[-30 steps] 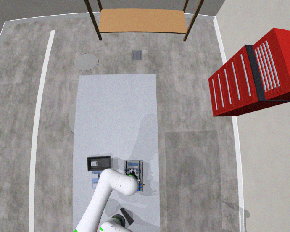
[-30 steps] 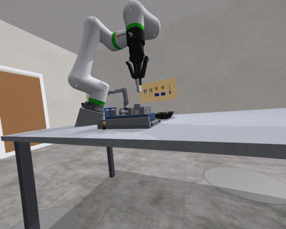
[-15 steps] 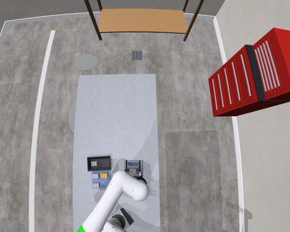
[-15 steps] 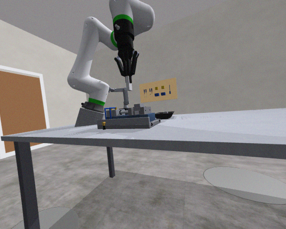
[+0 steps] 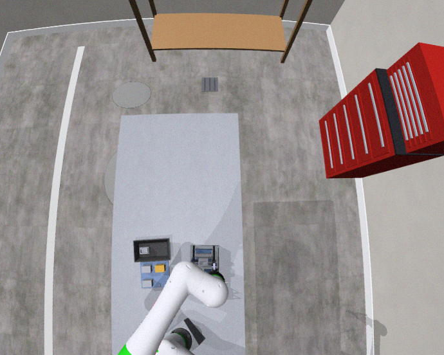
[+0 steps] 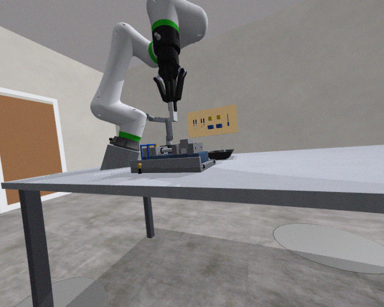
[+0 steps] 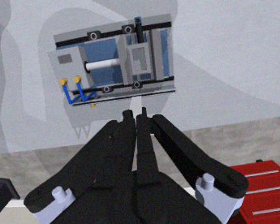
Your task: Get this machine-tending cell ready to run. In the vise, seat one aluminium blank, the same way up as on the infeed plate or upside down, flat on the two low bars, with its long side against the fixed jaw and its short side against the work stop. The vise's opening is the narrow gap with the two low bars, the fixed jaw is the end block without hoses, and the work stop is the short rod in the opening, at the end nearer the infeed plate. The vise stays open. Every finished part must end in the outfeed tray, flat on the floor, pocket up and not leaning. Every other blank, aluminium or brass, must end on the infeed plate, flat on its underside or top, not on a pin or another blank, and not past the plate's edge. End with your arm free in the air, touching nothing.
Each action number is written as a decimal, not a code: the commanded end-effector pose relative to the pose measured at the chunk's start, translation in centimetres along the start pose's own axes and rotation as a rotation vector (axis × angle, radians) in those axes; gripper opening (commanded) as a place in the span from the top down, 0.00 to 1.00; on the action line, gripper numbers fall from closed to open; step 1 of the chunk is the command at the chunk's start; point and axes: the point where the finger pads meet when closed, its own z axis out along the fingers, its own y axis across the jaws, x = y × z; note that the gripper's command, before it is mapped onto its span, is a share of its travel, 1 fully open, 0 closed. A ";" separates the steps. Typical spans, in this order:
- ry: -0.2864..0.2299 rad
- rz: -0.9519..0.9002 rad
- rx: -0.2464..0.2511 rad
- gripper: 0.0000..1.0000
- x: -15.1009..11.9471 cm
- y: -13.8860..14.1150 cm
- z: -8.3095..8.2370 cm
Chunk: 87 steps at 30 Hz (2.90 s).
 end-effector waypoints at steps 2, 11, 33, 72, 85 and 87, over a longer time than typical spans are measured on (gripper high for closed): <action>0.000 0.000 0.000 1.00 0.0 0.0 0.0; 0.000 0.000 0.000 1.00 0.1 0.0 0.0; 0.000 0.000 0.000 0.60 6.6 1.2 0.0; 0.000 0.000 0.000 0.60 6.6 1.2 0.6; 0.000 0.000 0.000 0.60 6.6 1.2 2.3; 0.000 0.000 0.000 0.60 6.6 1.2 2.7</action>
